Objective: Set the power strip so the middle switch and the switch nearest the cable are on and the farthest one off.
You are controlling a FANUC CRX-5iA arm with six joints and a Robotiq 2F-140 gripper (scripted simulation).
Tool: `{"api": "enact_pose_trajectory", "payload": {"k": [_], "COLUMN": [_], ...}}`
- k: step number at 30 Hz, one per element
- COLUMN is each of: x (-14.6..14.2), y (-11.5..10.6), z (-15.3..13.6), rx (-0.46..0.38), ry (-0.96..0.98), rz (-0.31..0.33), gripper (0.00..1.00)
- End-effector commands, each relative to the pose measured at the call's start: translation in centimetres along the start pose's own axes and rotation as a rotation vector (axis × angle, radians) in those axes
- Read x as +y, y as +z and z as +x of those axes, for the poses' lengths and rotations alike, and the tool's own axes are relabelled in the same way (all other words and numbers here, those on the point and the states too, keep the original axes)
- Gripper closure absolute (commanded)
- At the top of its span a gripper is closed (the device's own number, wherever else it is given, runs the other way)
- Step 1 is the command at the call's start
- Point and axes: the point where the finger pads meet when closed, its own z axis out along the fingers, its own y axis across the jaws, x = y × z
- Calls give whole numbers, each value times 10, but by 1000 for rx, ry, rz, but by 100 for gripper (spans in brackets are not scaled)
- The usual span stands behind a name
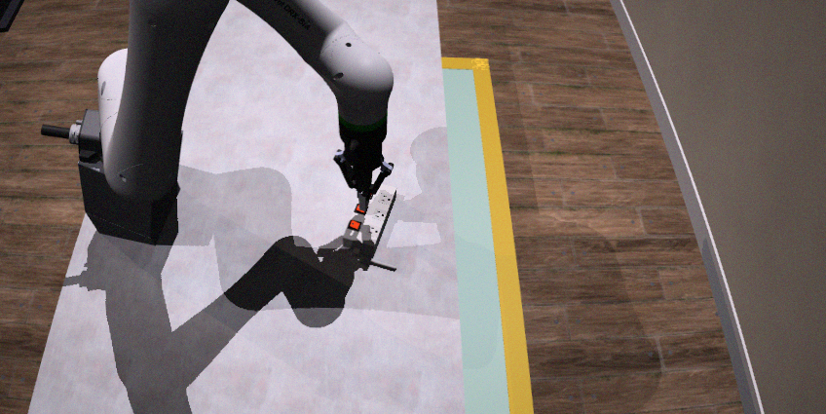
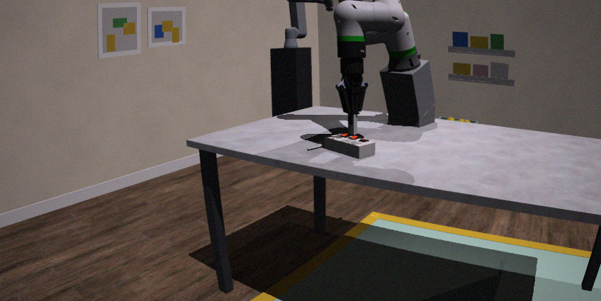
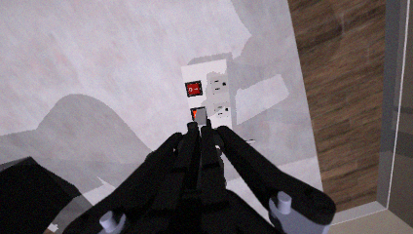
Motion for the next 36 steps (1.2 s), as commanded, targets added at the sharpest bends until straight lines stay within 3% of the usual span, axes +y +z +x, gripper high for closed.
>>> {"api": "enact_pose_trajectory", "payload": {"k": [1, 8, 30, 31, 36], "x": [0, 0, 0, 0, 0], "y": [-11, -25, -25, -25, -30], "z": [0, 0, 0, 0, 0], "rx": [0, 0, 0, 0, 0], "ry": [0, 0, 0, 0, 0], "rz": [0, 0, 0, 0, 0], "gripper": [100, 100, 100, 0, 0]}}
